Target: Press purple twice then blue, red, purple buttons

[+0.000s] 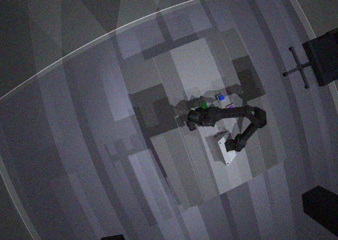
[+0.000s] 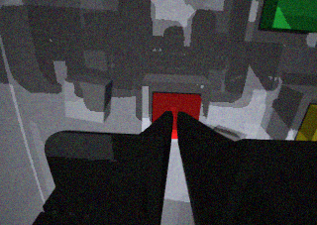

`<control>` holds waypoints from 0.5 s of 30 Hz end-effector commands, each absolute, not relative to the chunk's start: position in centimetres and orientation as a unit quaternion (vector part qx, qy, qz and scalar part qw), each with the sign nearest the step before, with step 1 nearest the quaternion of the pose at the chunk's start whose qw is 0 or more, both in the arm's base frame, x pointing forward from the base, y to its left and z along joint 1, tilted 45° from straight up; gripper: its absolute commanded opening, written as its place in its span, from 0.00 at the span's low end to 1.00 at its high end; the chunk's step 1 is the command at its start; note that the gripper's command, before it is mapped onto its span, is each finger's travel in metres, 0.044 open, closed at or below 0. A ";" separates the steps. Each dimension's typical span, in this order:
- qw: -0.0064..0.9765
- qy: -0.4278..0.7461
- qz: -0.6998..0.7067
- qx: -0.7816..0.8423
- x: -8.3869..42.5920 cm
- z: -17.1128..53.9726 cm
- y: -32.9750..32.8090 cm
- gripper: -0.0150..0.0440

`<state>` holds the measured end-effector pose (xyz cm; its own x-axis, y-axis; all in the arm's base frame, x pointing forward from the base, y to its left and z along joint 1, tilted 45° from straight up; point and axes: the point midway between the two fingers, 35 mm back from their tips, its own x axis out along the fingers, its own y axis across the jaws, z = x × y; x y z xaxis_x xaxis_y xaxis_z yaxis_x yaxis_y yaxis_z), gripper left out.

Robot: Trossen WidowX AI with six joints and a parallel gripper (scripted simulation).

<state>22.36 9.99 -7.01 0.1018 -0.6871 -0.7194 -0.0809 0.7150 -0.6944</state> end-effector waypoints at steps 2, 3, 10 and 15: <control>0.677 0.632 -0.224 -0.304 22.3 -6.8 10.2 0.29; 0.677 0.632 -0.223 -0.305 22.3 -6.3 10.7 0.29; 0.675 0.632 -0.223 -0.308 21.9 -4.6 12.3 0.29; 0.675 0.633 -0.222 -0.307 21.3 -0.6 16.2 0.29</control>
